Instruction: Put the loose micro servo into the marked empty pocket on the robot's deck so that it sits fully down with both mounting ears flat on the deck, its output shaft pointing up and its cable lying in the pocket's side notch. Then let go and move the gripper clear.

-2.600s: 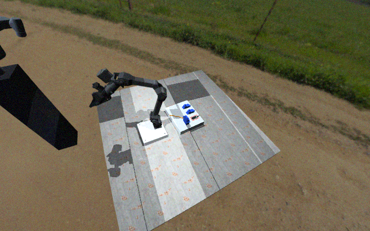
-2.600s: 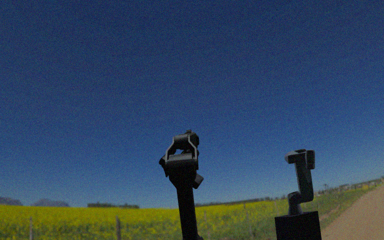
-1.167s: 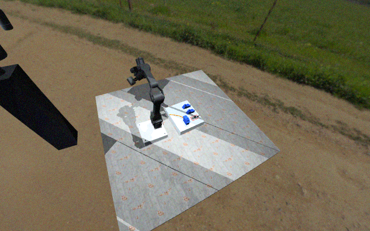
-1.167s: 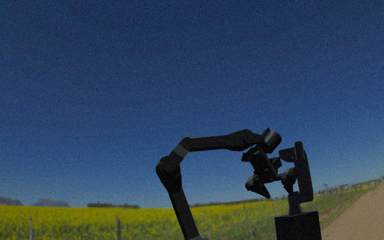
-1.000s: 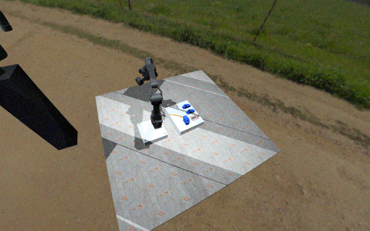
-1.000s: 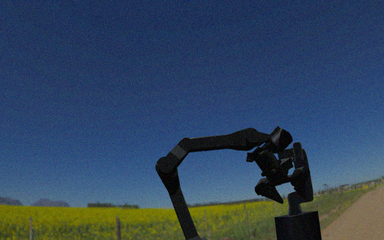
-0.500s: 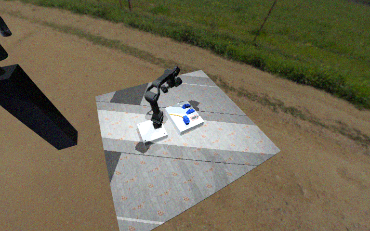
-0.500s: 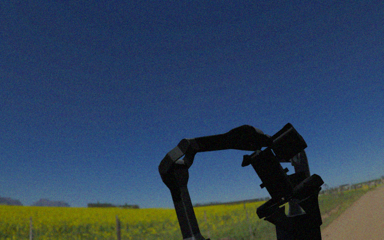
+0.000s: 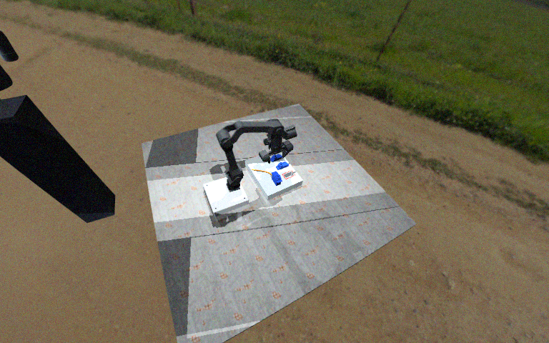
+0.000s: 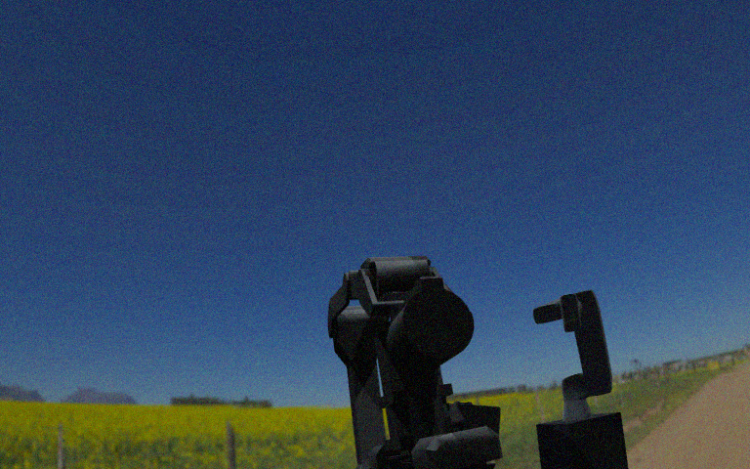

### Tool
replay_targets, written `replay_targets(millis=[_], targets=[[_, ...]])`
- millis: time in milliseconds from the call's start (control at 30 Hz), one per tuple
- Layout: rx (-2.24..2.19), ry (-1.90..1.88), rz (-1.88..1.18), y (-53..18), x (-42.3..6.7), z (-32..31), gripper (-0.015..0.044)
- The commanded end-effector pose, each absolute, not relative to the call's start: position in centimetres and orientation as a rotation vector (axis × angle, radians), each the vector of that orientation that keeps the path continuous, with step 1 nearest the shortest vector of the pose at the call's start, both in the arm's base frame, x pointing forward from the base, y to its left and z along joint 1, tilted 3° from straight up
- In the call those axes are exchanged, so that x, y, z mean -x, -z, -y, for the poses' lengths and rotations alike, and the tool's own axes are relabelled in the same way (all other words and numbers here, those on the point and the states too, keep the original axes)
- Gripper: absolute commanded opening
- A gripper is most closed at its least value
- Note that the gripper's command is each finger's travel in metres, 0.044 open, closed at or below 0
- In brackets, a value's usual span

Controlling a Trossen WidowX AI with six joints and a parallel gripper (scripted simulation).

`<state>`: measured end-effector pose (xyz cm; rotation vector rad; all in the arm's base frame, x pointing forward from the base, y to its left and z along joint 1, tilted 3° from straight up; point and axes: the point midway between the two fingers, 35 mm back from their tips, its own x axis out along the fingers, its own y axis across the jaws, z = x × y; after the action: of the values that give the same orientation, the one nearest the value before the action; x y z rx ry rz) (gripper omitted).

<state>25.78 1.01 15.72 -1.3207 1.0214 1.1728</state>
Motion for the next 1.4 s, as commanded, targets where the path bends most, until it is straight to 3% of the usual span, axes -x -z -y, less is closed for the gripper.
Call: replay_targets(millis=[0,1100,1367], targets=[[1.302,-1.193,-1.124,-14.7,-24.2,3.8,0.044],[1.295,-1.198,-1.141,-9.9,-23.9,4.5,0.044],[1.295,-1.198,-1.141,-9.9,-23.9,4.5,0.023]])
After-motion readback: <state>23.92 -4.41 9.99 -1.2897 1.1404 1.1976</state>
